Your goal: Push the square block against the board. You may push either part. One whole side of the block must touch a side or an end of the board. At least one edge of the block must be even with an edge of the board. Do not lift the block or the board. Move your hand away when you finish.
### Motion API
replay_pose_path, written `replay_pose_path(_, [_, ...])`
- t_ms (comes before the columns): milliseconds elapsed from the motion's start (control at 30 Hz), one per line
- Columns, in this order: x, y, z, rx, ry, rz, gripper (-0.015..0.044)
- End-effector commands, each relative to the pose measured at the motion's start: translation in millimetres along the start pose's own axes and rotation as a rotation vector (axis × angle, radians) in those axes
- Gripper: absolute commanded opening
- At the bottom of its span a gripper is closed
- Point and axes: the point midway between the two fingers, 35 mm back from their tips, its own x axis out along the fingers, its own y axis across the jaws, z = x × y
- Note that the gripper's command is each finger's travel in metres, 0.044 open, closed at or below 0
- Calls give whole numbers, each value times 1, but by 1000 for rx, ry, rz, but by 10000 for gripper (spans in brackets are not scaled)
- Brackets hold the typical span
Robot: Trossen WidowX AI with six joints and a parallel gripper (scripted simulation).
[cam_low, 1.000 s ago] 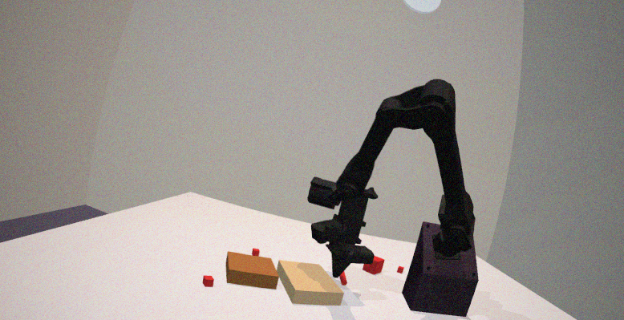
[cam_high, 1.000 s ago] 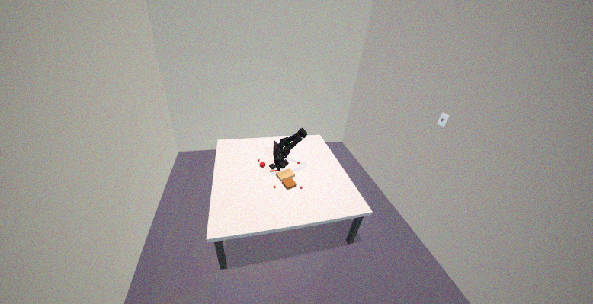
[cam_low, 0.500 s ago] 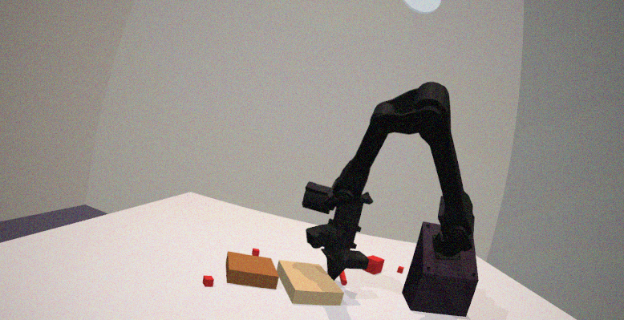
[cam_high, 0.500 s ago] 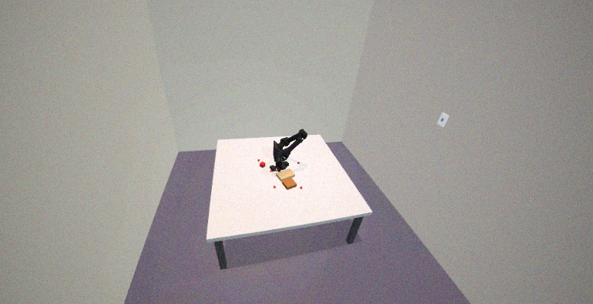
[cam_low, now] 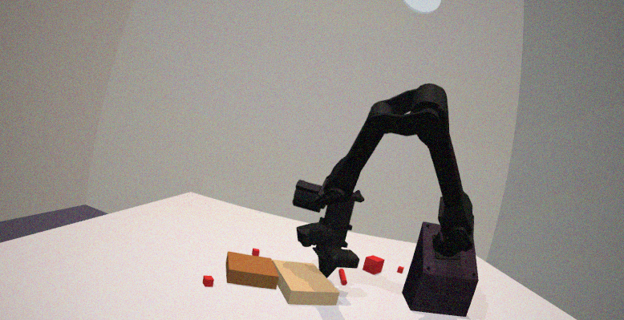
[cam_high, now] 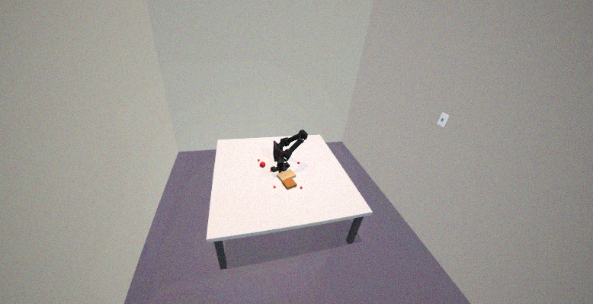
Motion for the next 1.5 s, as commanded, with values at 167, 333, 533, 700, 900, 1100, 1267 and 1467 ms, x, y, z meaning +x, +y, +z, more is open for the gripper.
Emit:
replay_pose_path(167, [0,0,19,-6,-9,3,0])
replay_pose_path(333, [0,1,25,-6,-9,3,0])
replay_pose_path(533, [0,0,18,-5,-9,3,0])
replay_pose_path(700, [0,-1,10,-5,-9,2,0])
replay_pose_path(900, [0,-2,0,-5,-8,2,0])
replay_pose_path(1100, [1,-2,-10,-5,-8,2,0])
replay_pose_path(1267, [1,-2,-18,-4,-8,3,0])
replay_pose_path(1467, [1,-1,-28,-4,-7,3,0])
